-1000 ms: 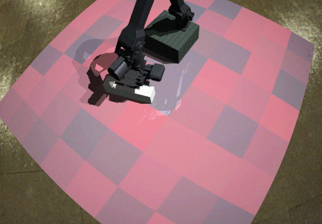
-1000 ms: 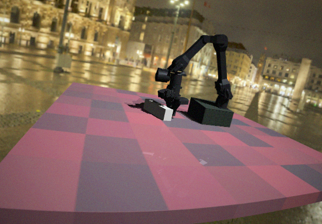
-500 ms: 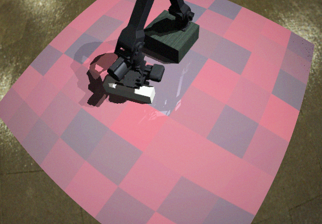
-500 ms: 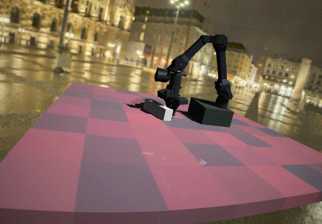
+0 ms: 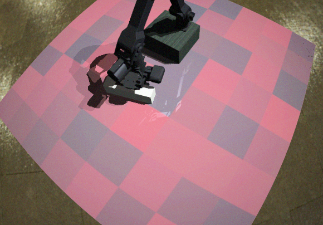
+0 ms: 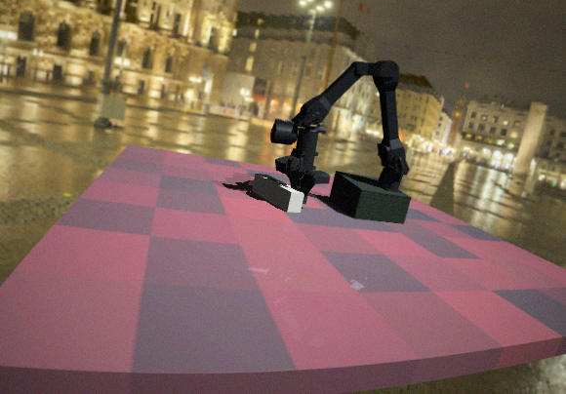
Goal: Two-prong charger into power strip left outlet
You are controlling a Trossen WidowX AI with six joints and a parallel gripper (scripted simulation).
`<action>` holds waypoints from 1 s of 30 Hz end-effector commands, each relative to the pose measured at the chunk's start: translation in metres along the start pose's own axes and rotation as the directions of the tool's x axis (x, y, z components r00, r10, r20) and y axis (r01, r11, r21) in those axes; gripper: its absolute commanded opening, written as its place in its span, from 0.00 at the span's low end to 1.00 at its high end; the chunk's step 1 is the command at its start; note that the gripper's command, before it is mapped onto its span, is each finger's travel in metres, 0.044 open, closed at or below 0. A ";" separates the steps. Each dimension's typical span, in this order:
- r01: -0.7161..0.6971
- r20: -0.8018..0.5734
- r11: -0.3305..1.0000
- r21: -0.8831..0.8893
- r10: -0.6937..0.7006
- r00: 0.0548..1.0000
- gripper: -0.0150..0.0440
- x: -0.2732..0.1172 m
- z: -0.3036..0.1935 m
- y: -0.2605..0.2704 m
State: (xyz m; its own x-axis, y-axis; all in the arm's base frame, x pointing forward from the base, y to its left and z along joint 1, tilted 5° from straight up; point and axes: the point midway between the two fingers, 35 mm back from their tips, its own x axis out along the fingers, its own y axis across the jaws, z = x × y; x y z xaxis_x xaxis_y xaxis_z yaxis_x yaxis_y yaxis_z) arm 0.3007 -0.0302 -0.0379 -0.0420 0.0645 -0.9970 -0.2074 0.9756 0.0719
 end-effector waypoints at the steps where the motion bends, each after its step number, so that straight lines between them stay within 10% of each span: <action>1: -0.002 0.002 1.000 0.004 0.002 1.000 0.25 -0.001 0.003 0.000; 30: -0.002 0.003 1.000 0.004 0.002 1.000 0.25 -0.002 0.011 0.000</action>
State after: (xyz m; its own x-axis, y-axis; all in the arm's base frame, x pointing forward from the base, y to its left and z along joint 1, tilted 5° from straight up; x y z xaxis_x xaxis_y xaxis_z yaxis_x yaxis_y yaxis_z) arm 0.3038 -0.0299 -0.0375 -0.0574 0.0649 -0.9962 -0.2004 0.9768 0.0752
